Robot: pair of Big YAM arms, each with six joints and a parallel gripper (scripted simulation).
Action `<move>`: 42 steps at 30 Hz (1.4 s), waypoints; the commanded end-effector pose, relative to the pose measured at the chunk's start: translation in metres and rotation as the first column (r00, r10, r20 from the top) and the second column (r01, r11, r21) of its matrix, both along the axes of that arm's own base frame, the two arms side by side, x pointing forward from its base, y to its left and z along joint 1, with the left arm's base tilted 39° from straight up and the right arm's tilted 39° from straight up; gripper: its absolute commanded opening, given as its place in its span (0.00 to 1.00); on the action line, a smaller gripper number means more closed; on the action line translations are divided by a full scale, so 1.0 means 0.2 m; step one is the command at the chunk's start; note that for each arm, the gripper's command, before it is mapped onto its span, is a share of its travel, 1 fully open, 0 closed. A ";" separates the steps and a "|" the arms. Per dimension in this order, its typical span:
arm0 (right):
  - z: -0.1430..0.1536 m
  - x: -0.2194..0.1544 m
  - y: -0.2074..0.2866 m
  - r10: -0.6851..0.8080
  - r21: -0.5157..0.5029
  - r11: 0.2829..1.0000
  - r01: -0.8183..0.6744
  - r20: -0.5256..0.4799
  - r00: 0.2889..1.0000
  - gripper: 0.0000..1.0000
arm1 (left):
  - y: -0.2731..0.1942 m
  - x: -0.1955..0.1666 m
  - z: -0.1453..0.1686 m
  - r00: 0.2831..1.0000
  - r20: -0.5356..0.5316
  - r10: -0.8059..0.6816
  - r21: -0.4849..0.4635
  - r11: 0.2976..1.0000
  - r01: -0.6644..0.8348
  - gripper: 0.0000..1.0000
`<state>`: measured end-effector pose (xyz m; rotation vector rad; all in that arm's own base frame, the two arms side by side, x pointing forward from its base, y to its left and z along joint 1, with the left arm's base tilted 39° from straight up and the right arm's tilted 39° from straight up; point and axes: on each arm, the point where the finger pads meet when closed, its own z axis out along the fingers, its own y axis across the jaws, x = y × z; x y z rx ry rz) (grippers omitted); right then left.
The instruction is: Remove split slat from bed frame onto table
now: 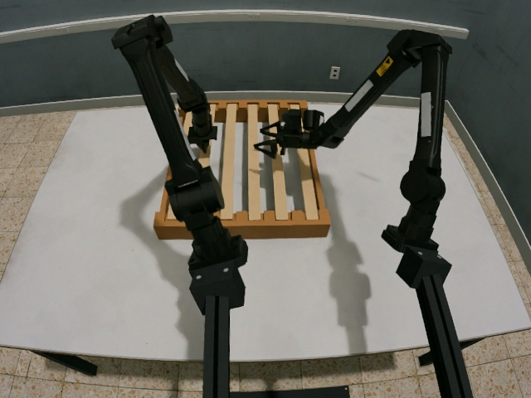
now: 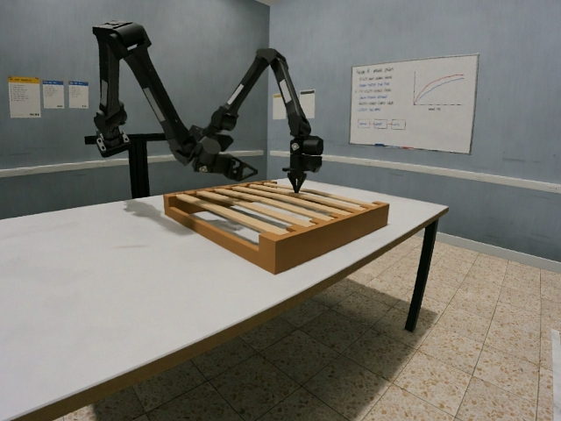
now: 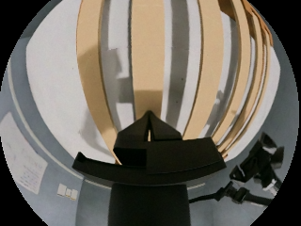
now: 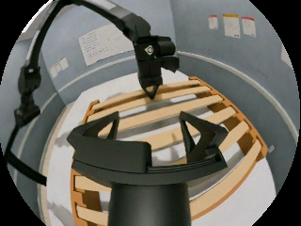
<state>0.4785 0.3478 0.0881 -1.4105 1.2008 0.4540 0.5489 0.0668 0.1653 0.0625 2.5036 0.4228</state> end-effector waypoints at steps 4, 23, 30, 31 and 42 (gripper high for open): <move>0.18 0.00 0.04 0.019 0.056 0.998 -0.022 0.049 0.999 1.00 | -0.07 -0.11 0.06 1.000 -0.014 -0.005 -0.010 1.000 0.005 0.00; 0.26 -0.10 -0.19 -0.017 0.005 1.000 0.016 0.134 0.991 1.00 | -0.36 0.03 0.04 1.000 0.018 0.013 -0.030 0.999 -0.012 0.00; 0.32 -0.22 -0.34 -0.056 -0.023 0.998 0.061 0.169 0.984 1.00 | -0.49 0.05 -0.02 1.000 0.018 0.000 -0.016 1.000 0.000 0.00; 0.32 -0.23 -0.34 -0.056 -0.025 0.998 0.061 0.170 0.984 1.00 | -0.49 0.05 -0.01 1.000 0.022 -0.001 -0.015 1.000 0.002 0.00; 0.30 -0.23 -0.33 -0.056 -0.020 0.998 0.060 0.153 0.987 1.00 | -0.46 0.05 0.03 1.000 0.030 -0.002 -0.009 1.000 0.002 0.00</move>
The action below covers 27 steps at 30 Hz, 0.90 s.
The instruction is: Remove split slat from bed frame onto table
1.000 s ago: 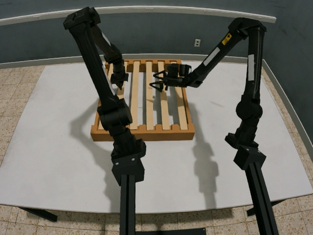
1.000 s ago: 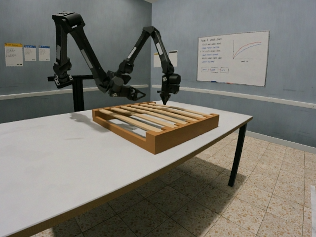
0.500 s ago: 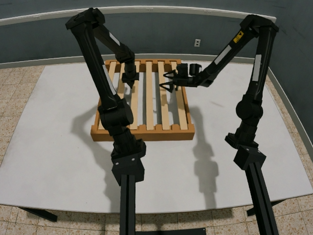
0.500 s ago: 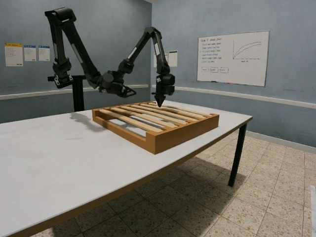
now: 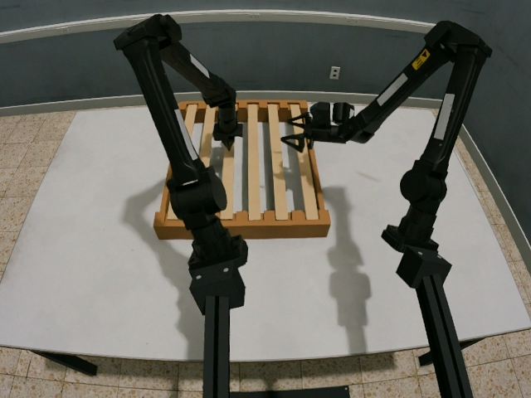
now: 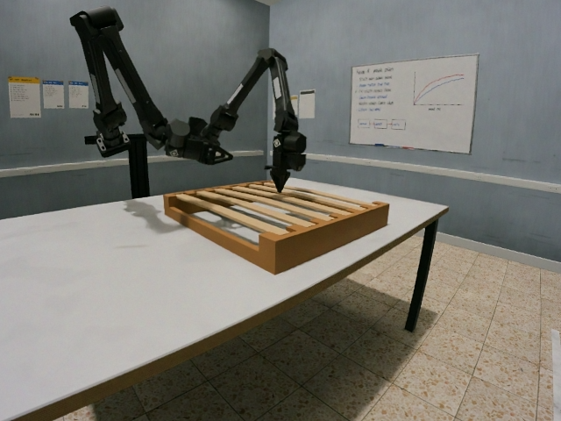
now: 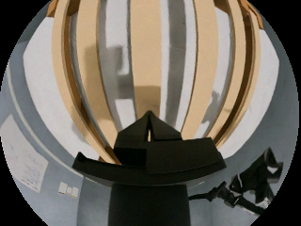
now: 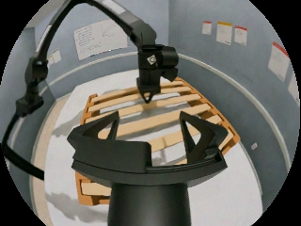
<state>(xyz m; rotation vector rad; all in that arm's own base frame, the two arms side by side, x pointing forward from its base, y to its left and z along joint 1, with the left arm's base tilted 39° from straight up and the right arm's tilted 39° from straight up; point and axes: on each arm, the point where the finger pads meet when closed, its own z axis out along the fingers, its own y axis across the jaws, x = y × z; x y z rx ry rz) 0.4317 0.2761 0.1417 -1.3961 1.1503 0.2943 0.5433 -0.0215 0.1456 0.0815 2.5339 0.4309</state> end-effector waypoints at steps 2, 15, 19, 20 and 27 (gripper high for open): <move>0.04 0.00 0.02 0.011 0.001 1.000 -0.011 0.024 1.000 1.00 | -0.02 0.08 0.11 0.999 0.049 0.006 -0.014 1.000 -0.005 0.00; 0.04 0.00 0.02 0.011 0.001 1.000 -0.011 0.024 1.000 1.00 | 0.07 0.20 -0.03 0.999 0.041 0.010 -0.009 1.000 -0.010 0.00; 0.04 0.00 0.02 0.011 0.001 1.000 -0.011 0.024 1.000 1.00 | 0.09 0.24 -0.08 0.999 0.041 0.010 -0.009 1.000 -0.009 0.00; 0.04 0.00 0.02 0.011 0.001 1.000 -0.011 0.024 1.000 1.00 | 0.10 0.25 -0.09 0.999 0.041 0.010 -0.009 1.000 -0.009 0.00; 0.04 0.00 0.02 0.011 0.001 1.000 -0.011 0.024 1.000 1.00 | 0.10 0.25 -0.04 0.998 0.062 0.010 -0.011 1.000 -0.009 0.00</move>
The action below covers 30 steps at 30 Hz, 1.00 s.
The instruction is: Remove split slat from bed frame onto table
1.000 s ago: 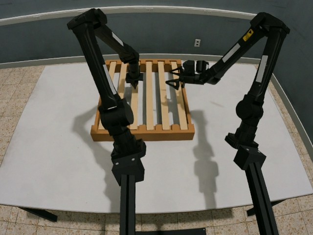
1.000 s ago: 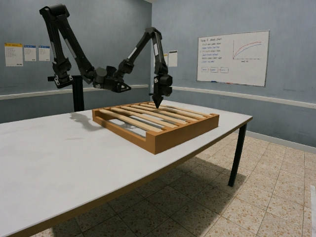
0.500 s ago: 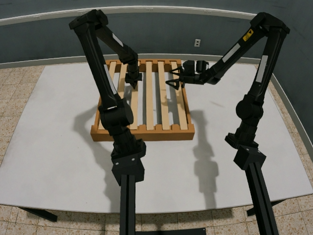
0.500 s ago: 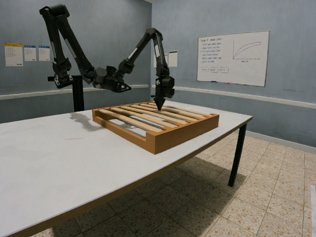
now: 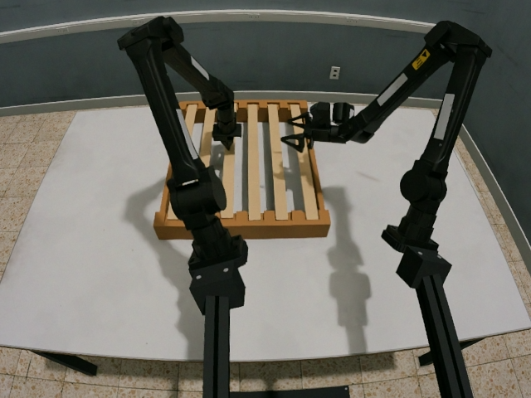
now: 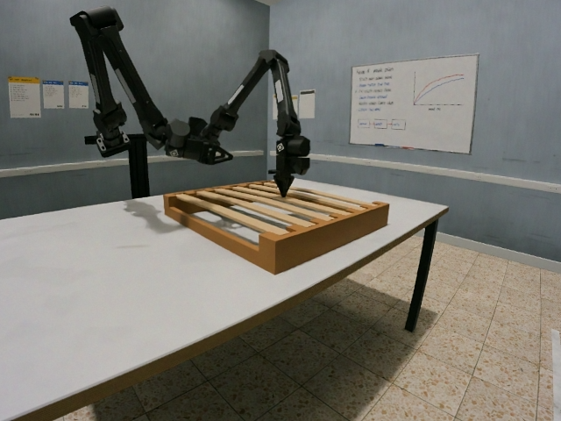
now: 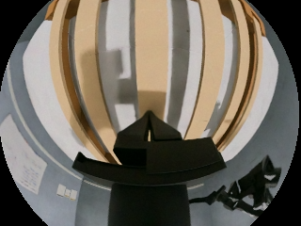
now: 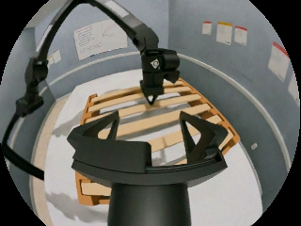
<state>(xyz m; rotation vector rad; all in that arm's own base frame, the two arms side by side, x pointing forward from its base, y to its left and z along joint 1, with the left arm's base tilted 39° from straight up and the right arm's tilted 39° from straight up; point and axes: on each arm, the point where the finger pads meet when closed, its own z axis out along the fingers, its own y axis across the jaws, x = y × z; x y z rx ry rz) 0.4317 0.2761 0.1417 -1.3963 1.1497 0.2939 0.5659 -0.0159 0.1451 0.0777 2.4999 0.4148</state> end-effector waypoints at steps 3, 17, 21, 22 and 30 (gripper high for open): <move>0.04 0.00 0.02 0.011 0.002 1.000 -0.011 0.023 1.000 1.00 | 0.07 0.14 -0.04 0.999 0.027 0.019 -0.004 1.000 -0.019 0.00; 0.04 0.00 0.02 0.011 0.002 1.000 -0.011 0.023 1.000 1.00 | 0.01 -0.05 -0.09 0.999 -0.033 0.021 -0.004 1.000 -0.021 0.00; 0.04 0.00 0.02 0.011 0.002 1.000 -0.011 0.023 1.000 1.00 | -0.05 -0.10 -0.01 1.000 -0.026 0.007 -0.004 1.000 -0.007 0.00; 0.04 0.00 0.02 0.011 0.002 1.000 -0.011 0.023 1.000 1.00 | -0.06 -0.11 0.04 1.000 -0.015 0.006 -0.006 1.000 -0.006 0.00; 0.04 0.00 0.02 0.011 0.002 1.000 -0.011 0.023 1.000 1.00 | -0.11 -0.10 0.19 1.000 0.007 0.008 -0.013 1.000 -0.008 0.00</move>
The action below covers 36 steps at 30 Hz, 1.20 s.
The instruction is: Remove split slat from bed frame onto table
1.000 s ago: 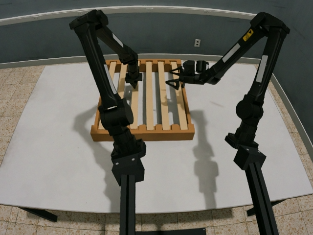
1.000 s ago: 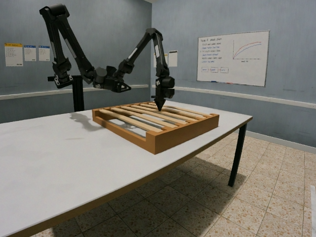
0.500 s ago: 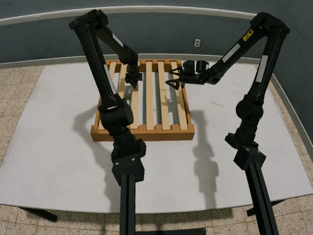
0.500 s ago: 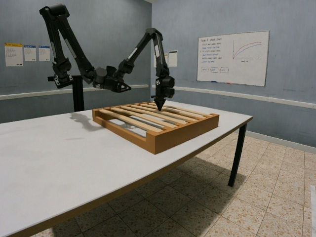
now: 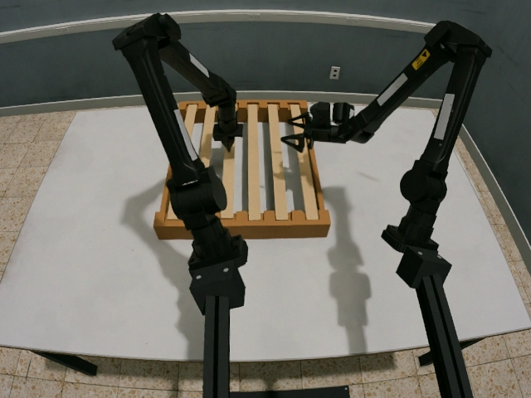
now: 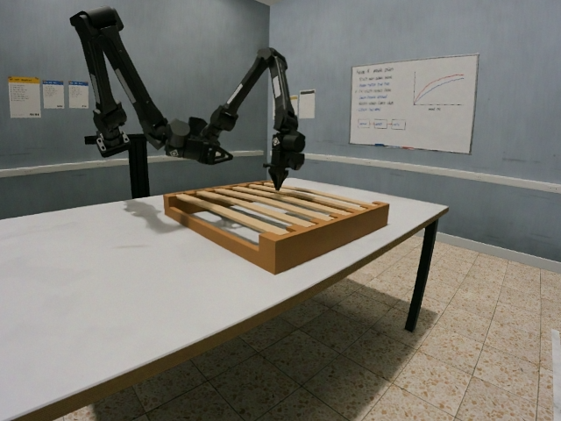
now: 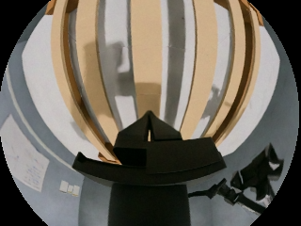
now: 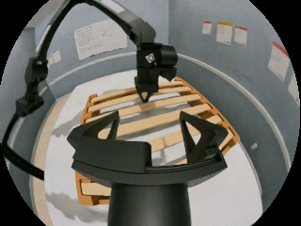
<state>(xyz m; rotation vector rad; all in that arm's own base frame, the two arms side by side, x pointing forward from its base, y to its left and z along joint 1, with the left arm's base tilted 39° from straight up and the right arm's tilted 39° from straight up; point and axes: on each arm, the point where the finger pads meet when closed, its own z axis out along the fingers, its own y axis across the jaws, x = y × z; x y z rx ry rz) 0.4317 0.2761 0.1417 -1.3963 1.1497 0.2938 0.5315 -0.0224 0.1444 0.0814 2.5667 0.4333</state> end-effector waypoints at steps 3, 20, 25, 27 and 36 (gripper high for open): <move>0.08 0.00 -0.08 -0.023 0.023 0.999 0.022 0.042 0.999 1.00 | -0.13 0.09 0.17 0.996 0.087 0.015 -0.037 0.999 -0.012 0.00; -0.06 0.01 -0.34 -0.118 0.039 0.992 0.119 -0.032 0.993 1.00 | -0.47 0.13 -0.06 0.996 0.087 0.003 -0.025 1.000 -0.001 0.00; -0.08 0.01 -0.35 -0.121 0.044 0.991 0.122 -0.043 0.992 1.00 | -0.46 0.14 -0.04 0.996 0.092 -0.004 -0.018 1.000 0.006 0.00; -0.09 0.01 -0.37 -0.129 0.048 0.990 0.131 -0.051 0.990 1.00 | -0.45 0.14 -0.03 0.996 0.093 0.000 -0.021 1.000 0.002 0.00; -0.12 0.02 -0.42 -0.134 0.084 0.986 0.141 -0.080 0.988 1.00 | -0.40 0.16 -0.04 0.998 0.067 0.008 -0.013 1.000 -0.008 0.00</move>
